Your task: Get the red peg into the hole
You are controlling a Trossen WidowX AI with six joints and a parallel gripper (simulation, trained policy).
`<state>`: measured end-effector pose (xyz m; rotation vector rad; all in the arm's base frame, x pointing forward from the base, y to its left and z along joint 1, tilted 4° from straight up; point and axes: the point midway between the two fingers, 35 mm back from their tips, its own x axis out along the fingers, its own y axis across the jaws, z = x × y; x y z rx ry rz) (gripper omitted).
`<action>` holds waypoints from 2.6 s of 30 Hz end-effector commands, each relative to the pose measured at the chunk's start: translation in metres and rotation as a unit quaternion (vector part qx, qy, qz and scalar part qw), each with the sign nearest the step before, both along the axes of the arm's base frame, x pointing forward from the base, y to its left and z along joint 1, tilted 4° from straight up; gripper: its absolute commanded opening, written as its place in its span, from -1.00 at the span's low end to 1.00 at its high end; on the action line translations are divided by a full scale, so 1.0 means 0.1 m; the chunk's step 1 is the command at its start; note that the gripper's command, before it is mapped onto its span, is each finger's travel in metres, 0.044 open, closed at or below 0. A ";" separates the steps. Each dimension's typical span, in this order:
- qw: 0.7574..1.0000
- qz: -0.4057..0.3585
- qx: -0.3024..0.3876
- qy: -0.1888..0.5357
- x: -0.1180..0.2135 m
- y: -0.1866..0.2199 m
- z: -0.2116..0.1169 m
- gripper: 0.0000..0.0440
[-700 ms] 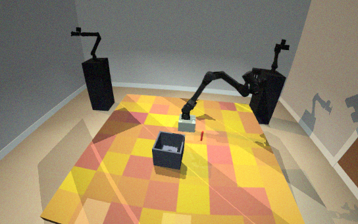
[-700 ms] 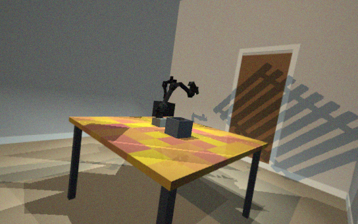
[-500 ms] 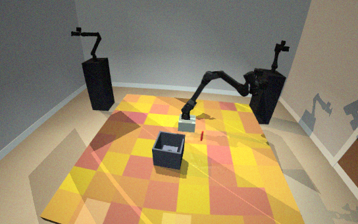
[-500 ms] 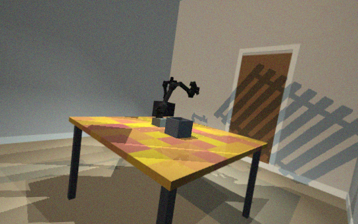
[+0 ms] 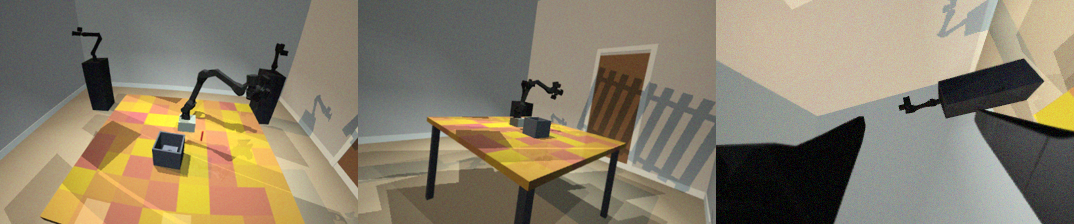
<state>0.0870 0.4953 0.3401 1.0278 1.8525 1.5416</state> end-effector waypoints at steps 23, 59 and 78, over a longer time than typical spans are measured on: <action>0.901 -0.339 -0.271 0.000 1.60 -0.95 -1.06 1.00; 0.568 -0.444 -0.673 0.169 0.96 -3.27 -2.20 1.00; 0.447 -0.433 -0.763 0.174 0.56 -3.70 -2.64 1.00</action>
